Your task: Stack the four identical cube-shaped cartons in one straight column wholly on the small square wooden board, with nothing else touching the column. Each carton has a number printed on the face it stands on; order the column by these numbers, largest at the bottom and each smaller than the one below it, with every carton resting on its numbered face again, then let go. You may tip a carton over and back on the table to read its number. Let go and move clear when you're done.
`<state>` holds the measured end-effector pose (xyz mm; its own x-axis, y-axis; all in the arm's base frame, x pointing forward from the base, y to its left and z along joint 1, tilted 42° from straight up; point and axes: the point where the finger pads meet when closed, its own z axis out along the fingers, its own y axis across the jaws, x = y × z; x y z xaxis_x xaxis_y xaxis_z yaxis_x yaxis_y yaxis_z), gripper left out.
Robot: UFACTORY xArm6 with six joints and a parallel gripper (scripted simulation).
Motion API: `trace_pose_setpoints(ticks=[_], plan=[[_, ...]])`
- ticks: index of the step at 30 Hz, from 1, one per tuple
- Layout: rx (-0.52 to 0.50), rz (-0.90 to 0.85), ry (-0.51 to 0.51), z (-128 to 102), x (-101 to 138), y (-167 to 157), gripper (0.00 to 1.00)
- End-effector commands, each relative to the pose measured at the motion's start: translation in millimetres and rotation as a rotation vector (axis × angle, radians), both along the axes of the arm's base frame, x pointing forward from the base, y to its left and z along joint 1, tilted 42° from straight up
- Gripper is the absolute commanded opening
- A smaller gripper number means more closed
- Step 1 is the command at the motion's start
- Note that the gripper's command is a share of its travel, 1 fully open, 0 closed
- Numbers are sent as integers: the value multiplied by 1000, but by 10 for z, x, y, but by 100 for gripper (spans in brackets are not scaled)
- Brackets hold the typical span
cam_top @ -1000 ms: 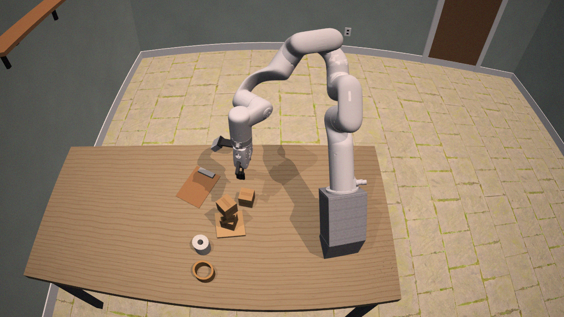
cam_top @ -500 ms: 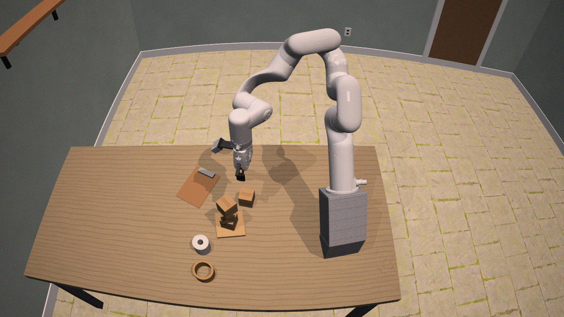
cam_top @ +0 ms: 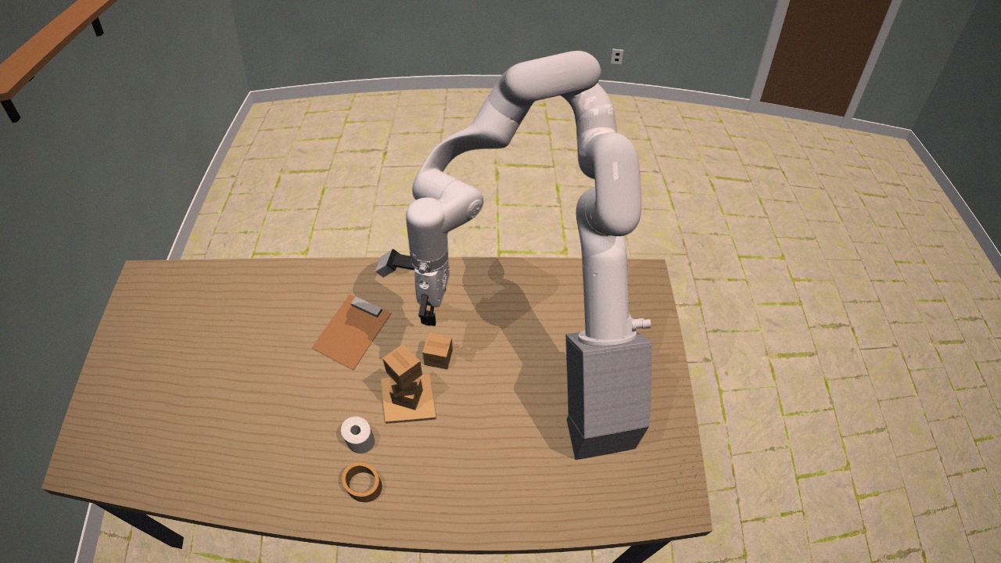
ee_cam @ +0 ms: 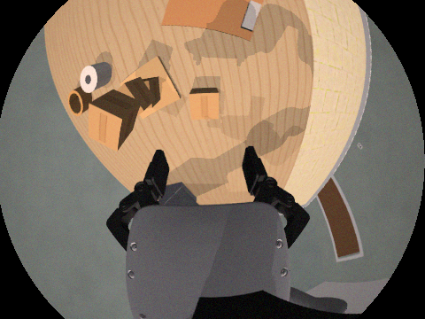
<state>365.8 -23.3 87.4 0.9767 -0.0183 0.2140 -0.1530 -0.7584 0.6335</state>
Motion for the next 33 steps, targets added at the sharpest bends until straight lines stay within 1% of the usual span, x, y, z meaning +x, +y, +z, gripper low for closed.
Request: trace_pose_setpoints(ticks=[1, 33], plan=[[1, 1, -2, -27, 14, -24, 100], [2, 1, -2, -335, 78, -294, 100]])
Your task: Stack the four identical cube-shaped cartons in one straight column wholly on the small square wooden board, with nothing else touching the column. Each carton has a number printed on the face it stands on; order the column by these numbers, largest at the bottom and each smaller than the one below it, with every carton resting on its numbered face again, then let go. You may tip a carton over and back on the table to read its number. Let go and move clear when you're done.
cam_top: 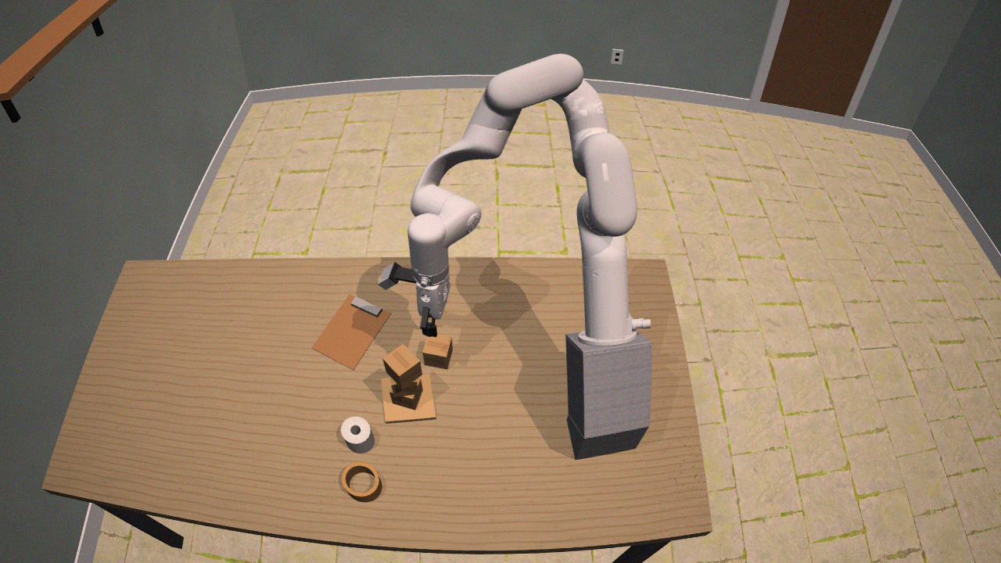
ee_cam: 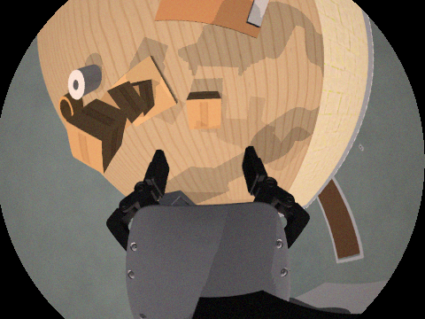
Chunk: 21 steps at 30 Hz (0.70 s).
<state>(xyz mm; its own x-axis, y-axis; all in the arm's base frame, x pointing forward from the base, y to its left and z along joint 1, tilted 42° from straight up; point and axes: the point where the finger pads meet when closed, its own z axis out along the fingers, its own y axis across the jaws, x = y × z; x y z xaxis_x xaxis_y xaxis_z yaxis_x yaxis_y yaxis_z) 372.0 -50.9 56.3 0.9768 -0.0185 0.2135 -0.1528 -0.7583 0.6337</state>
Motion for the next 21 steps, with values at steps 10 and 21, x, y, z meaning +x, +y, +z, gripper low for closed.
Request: trace_pose_setpoints(ticks=[10, 21], plan=[[-1, 1, -4, -141, 51, -127, 100], [0, 1, -4, -253, 73, -224, 100]])
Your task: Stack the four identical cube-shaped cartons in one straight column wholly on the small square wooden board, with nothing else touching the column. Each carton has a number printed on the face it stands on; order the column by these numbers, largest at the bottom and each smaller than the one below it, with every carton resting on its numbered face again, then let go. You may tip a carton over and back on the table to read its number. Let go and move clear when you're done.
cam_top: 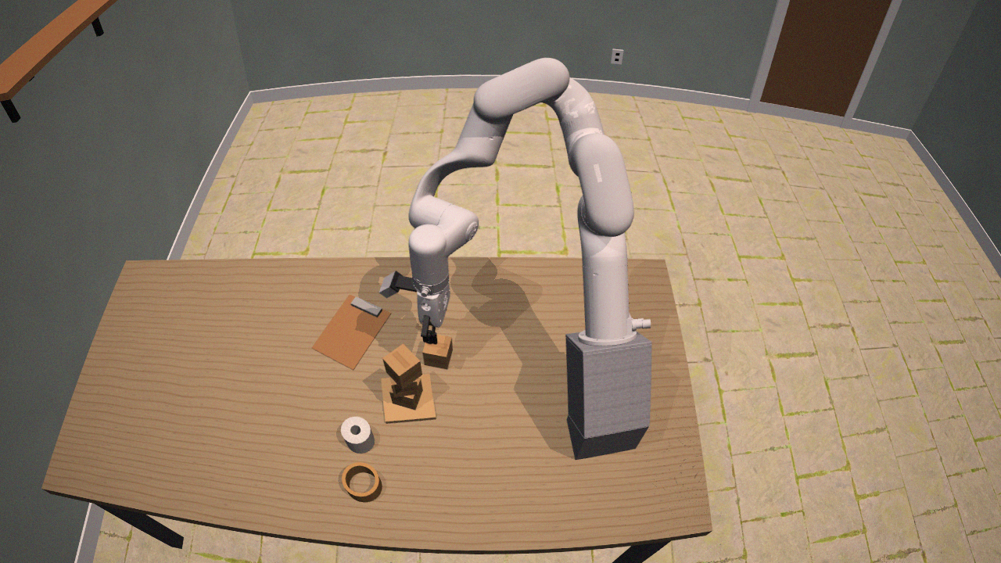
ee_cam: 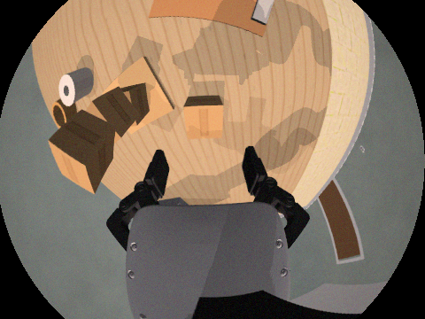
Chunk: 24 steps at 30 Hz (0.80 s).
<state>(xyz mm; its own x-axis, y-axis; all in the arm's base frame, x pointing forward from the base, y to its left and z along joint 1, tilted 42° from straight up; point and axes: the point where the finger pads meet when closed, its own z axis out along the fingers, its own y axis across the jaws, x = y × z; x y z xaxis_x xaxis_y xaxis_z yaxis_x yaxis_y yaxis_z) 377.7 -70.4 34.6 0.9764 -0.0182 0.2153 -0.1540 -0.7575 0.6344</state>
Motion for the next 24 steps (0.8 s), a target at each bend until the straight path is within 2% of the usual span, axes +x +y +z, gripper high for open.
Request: trace_pose_setpoints(ticks=[1, 24], plan=[[1, 1, -2, -49, 18, -40, 100], [1, 1, -2, -297, 71, -257, 100]])
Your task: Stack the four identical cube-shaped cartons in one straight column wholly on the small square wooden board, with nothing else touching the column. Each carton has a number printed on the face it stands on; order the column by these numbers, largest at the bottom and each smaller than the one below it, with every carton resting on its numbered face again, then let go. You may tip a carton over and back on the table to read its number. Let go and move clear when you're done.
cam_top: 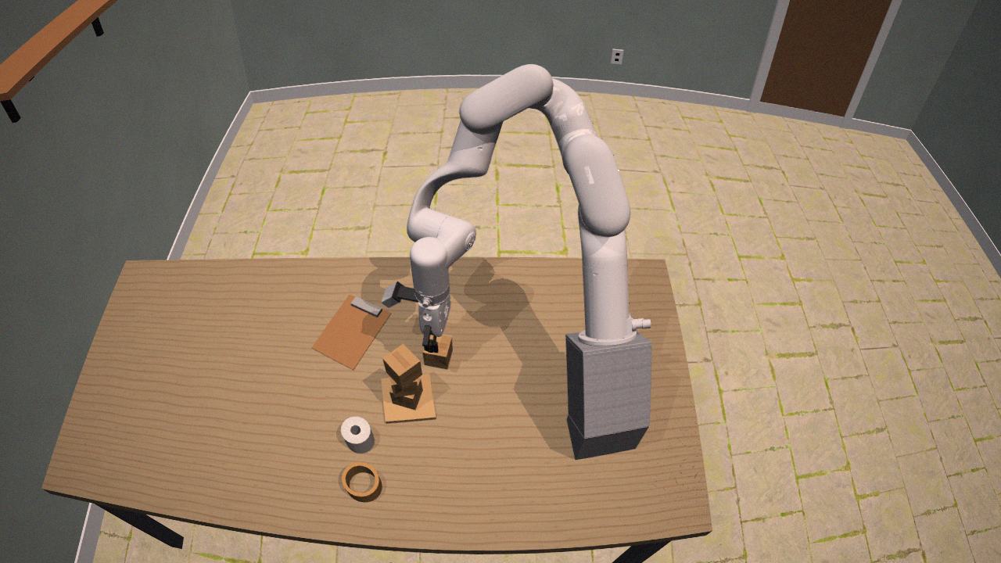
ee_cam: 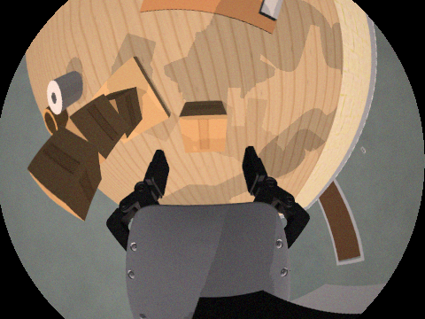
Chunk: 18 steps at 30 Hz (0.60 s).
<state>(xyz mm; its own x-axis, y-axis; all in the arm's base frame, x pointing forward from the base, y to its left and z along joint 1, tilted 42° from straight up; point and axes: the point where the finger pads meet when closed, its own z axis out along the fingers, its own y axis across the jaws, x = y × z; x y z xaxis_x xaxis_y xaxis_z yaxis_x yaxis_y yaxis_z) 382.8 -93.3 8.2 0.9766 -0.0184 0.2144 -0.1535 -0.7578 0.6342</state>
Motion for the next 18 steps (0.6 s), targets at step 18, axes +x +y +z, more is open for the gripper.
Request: trace_pose_setpoints(ticks=[18], plan=[[2, 2, -2, -204, 45, -171, 100]])
